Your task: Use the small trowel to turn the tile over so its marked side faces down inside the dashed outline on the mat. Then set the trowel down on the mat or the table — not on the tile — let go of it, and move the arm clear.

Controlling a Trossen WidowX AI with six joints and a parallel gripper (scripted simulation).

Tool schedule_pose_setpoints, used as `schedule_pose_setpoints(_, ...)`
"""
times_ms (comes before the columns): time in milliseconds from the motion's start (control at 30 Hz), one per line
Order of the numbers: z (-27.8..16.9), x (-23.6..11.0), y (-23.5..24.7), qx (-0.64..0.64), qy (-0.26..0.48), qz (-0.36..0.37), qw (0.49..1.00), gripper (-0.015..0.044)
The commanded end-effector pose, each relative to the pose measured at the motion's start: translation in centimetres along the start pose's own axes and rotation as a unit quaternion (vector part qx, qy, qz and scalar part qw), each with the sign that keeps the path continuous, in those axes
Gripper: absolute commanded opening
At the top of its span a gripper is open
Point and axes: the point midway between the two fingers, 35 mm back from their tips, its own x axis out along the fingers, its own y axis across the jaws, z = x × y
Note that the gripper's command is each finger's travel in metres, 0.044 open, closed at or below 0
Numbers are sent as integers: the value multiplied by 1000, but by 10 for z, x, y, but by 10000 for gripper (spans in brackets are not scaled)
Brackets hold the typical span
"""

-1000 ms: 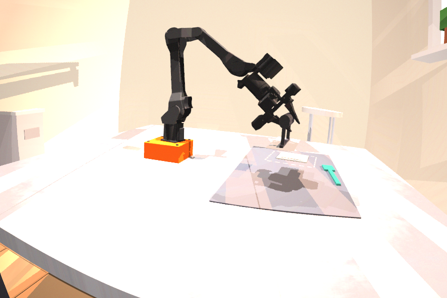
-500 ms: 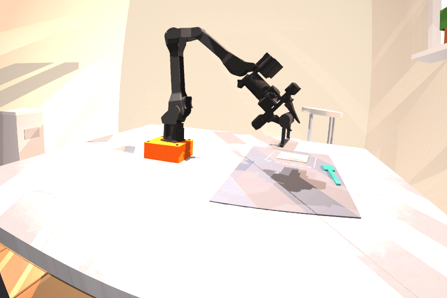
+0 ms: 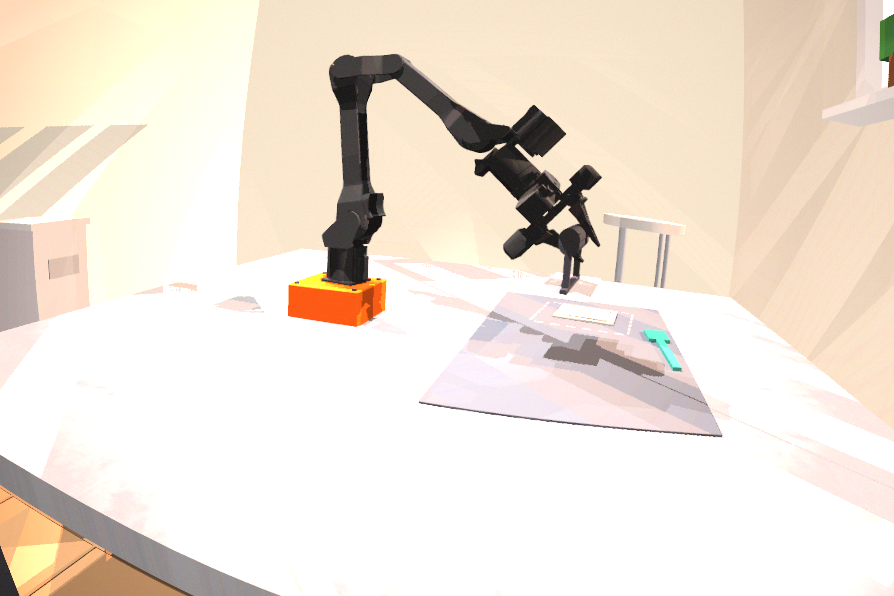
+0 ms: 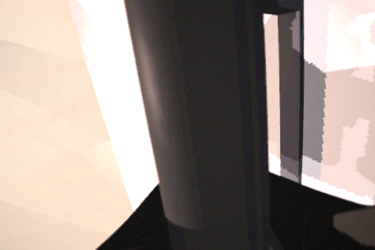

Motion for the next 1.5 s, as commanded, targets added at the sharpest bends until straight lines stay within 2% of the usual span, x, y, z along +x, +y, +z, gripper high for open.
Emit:
schedule_pose_setpoints(0,-1,-1,6,-2,2,8,1000,0)
schedule_pose_setpoints(400,-6,1,10,-1,3,6,1000,0)
schedule_pose_setpoints(967,-85,24,38,0,13,-16,1000,0)
schedule_pose_setpoints(1467,-155,41,41,4,3,-37,999,0)
